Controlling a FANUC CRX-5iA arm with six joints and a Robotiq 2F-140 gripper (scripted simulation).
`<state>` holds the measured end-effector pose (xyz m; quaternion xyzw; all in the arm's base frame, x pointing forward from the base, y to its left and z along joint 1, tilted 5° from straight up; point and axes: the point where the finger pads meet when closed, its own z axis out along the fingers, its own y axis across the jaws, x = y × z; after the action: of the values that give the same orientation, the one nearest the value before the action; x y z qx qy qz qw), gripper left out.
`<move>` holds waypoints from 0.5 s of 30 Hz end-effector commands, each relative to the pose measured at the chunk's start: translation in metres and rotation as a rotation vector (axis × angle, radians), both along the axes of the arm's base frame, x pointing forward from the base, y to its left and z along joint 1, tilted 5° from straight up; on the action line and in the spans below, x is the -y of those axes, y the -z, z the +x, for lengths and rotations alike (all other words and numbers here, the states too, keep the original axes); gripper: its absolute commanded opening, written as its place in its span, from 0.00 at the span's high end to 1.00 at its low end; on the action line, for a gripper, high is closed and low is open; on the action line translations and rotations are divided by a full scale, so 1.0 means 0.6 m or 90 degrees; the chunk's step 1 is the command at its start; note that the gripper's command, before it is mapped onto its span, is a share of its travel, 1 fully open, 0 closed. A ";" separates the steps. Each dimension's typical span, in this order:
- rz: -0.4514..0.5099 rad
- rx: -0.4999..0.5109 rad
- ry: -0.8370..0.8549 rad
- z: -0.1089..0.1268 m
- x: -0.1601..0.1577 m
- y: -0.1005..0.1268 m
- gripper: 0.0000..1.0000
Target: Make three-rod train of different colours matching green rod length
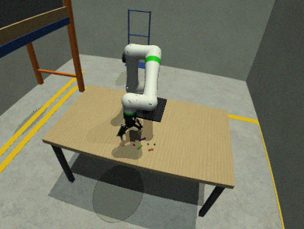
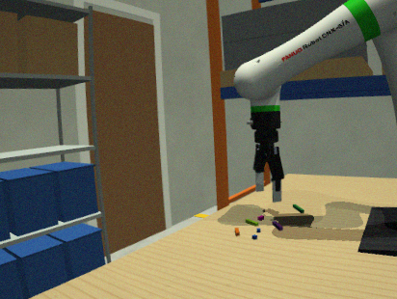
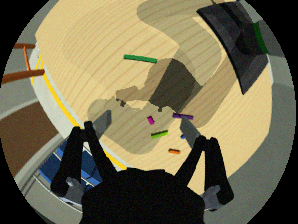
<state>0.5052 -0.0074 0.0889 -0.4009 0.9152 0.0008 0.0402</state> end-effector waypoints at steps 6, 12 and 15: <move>-0.002 0.001 -0.032 0.000 -0.009 -0.001 0.00; -0.013 0.006 -0.180 -0.005 -0.048 -0.007 0.00; -0.017 0.007 -0.236 -0.007 -0.063 -0.009 0.00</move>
<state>0.5027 0.0171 0.0921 -0.5060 0.8616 -0.0065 0.0388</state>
